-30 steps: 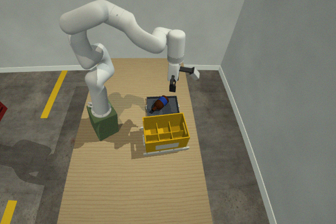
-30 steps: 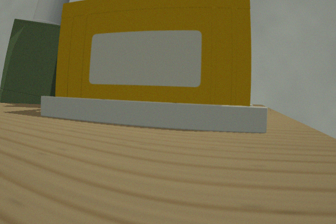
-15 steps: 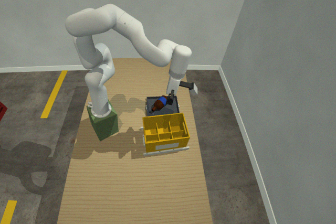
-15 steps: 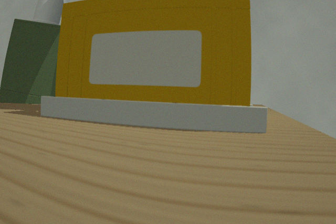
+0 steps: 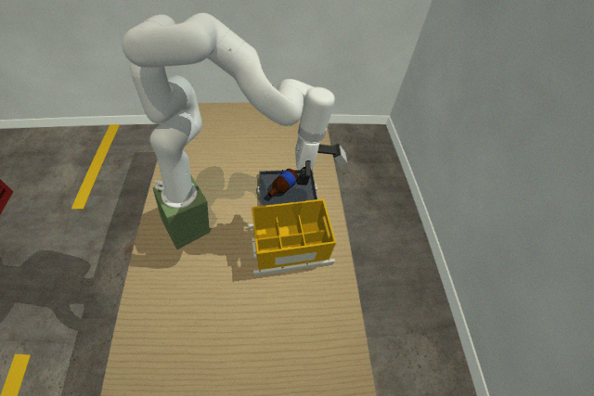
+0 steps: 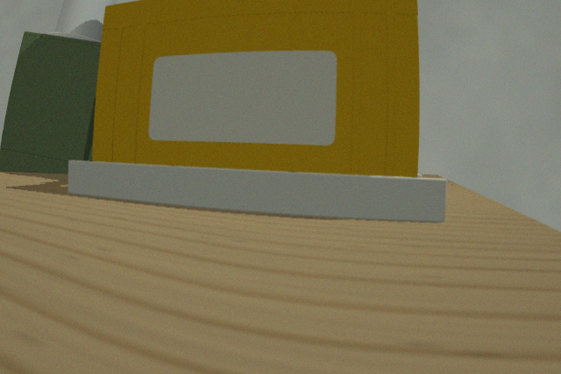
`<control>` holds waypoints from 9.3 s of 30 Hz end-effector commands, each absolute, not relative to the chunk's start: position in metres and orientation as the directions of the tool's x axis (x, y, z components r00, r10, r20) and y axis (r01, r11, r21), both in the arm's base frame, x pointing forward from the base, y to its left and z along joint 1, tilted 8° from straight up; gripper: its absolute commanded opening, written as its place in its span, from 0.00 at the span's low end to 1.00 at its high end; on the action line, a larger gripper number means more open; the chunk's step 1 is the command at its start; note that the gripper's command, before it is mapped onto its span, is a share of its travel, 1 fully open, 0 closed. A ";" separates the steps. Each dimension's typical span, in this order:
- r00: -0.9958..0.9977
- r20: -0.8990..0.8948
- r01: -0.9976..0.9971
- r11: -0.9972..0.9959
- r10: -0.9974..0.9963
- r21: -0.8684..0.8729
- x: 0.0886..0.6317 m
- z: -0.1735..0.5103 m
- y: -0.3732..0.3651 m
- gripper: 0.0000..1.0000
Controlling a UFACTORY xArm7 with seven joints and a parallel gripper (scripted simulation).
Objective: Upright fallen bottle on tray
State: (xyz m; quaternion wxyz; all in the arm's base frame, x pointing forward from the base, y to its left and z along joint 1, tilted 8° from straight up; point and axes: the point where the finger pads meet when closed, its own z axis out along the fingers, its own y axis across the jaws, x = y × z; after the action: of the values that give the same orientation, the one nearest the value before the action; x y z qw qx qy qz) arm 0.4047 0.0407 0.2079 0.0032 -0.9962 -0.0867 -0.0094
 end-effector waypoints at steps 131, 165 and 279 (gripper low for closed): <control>0.521 0.133 0.848 -0.530 0.843 0.034 0.310 0.036 0.202 1.00; 0.521 0.133 0.848 -0.530 0.843 0.034 0.310 0.036 0.202 0.00; 0.521 0.133 0.848 -0.530 0.843 0.034 0.322 -0.080 0.213 0.65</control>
State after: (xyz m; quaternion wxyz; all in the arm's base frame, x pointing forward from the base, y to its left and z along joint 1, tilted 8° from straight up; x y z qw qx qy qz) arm 0.3209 0.2126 -0.0803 0.0176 -0.8721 -0.4847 -0.0650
